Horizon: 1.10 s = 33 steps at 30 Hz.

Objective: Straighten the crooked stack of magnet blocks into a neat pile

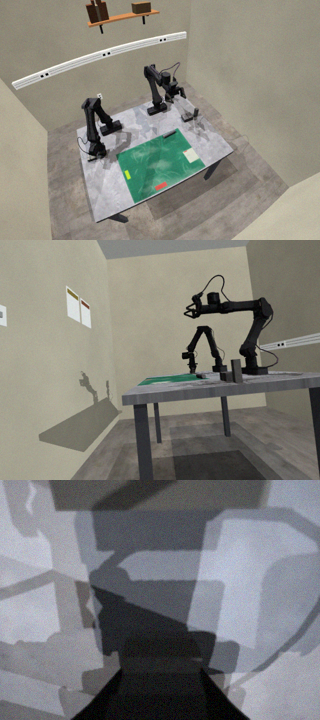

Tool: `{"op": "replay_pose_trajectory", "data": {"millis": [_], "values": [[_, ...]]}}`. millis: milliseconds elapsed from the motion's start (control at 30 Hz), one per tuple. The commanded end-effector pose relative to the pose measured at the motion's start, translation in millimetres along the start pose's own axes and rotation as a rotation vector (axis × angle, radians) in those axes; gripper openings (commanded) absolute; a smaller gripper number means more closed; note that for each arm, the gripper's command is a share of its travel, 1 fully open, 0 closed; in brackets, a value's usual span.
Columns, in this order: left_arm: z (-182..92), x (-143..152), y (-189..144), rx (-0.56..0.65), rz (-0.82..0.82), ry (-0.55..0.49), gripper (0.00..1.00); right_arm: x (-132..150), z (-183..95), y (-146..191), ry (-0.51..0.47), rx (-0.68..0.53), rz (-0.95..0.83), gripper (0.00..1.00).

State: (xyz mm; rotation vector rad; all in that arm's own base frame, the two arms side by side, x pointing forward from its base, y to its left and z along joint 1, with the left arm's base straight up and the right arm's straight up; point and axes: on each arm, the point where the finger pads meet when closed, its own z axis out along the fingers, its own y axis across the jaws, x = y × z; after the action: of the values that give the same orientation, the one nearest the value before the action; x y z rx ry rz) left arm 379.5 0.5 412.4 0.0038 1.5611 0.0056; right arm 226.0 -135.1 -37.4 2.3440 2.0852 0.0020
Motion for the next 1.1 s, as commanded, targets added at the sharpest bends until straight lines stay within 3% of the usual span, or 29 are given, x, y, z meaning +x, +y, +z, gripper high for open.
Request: {"op": "replay_pose_trajectory", "data": {"millis": [0, 533, 567, 633, 700, 1067], "values": [[-7.9, -36.6, -0.7, 0.005, 0.001, -0.090, 1.00, -13.1, -12.0, 22.8, -0.050, -0.069, -0.009, 0.62], [-7.9, -36.6, -0.7, 0.005, 0.001, -0.090, 1.00, -10.8, -9.1, 17.8, -0.045, -0.056, -0.008, 0.62], [-7.9, -36.6, -0.7, 0.005, 0.001, -0.090, 1.00, -9.1, -23.6, 6.5, -0.027, -0.018, -0.001, 0.62], [-7.9, -36.6, -0.7, 0.005, 0.001, -0.090, 1.00, -4.3, -26.7, -0.8, -0.014, 0.010, -0.004, 0.62], [-7.9, -36.6, -0.7, 0.005, 0.001, -0.090, 1.00, -9.3, -25.6, 13.6, -0.038, -0.042, -0.008, 0.62], [-7.9, -36.6, -0.7, 0.005, 0.001, -0.090, 1.00, -13.0, -29.3, 12.6, -0.040, -0.046, 0.006, 0.62]]}}
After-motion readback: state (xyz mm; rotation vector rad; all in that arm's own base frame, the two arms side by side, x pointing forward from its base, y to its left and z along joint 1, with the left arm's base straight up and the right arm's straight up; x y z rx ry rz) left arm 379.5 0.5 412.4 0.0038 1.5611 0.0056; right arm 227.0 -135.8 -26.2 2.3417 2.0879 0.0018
